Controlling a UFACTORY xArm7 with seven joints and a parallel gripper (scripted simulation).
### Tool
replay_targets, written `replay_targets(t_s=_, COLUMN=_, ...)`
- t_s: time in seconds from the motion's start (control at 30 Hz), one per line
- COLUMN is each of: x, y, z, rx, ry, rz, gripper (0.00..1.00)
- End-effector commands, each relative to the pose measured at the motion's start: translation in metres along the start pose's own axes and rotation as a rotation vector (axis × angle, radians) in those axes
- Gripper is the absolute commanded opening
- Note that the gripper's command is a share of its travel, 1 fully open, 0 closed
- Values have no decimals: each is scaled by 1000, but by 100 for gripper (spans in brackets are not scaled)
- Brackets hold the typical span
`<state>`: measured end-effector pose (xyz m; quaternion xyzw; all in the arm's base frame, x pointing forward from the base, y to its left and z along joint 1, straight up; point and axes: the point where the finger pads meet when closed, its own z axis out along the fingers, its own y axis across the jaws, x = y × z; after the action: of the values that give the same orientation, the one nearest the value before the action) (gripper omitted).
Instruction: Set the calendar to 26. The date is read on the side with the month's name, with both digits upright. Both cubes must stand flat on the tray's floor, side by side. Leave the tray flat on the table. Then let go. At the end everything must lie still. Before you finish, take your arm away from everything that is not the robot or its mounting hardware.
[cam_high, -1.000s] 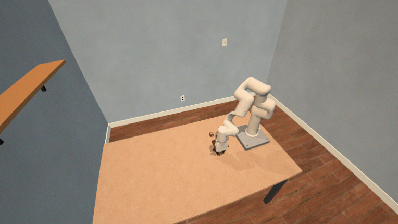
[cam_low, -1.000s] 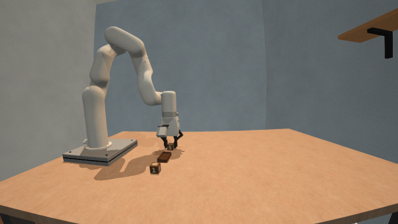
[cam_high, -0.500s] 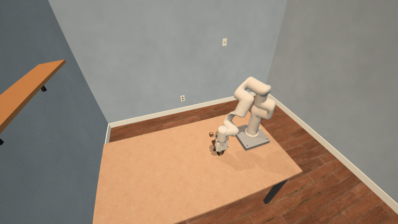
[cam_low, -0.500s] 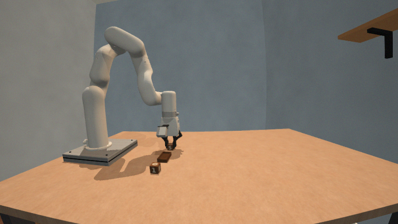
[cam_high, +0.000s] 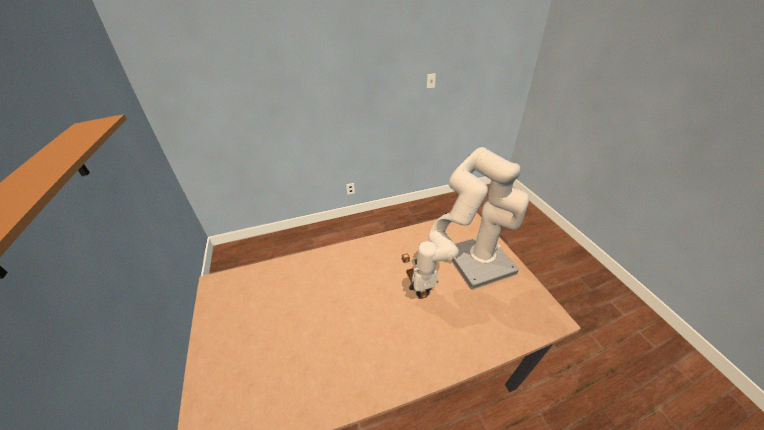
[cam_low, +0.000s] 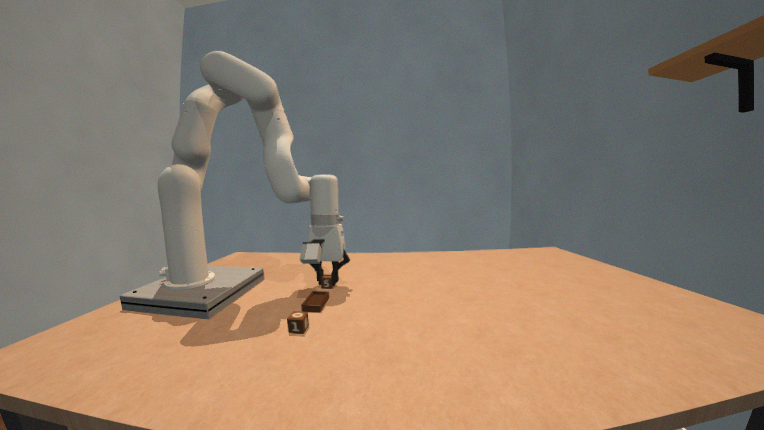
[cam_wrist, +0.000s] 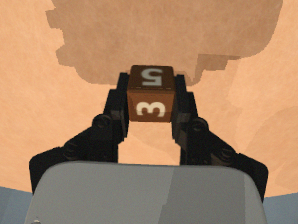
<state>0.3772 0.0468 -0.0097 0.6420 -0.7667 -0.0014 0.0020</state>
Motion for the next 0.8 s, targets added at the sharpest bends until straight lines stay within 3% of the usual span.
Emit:
replay_targets(t_s=0.0, x=0, y=-1, z=-1, rx=3, ry=-1, rz=0, gripper=29)
replay_targets(t_s=0.4, x=0, y=-1, z=-7, rx=3, ry=-1, rz=0, gripper=29)
replay_targets(t_s=0.7, x=0, y=-1, z=-65, rx=3, ry=-1, rz=0, gripper=29)
replay_targets(t_s=0.77, x=0, y=-1, z=-65, rx=3, ry=-1, rz=0, gripper=29)
